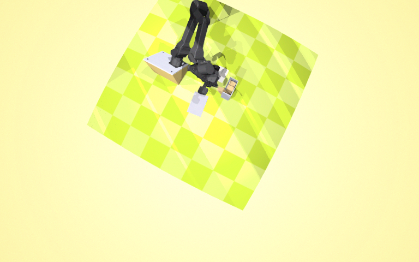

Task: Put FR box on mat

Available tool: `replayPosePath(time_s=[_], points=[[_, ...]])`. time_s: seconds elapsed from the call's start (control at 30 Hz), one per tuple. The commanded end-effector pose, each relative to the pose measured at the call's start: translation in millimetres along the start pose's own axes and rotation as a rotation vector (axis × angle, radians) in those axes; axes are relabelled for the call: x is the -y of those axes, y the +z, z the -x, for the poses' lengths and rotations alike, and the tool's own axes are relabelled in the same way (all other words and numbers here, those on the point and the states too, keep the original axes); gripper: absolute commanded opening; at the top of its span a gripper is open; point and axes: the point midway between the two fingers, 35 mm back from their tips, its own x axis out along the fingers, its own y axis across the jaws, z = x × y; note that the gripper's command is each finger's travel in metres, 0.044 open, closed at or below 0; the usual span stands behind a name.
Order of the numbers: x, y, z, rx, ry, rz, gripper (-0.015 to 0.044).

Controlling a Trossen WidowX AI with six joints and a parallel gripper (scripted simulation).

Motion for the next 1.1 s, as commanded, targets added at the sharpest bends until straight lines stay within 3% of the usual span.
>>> replayPosePath(time_s=[0.0, 0.17, 1.07], points=[[1, 1, -1, -0.011, -0.005, 0.051, 0.0105], [4, 2, -1, -0.033, -0.010, 0.165, 0.0236], [9, 14, -1, -0.147, 0.037, 0.782, 0.0236]])
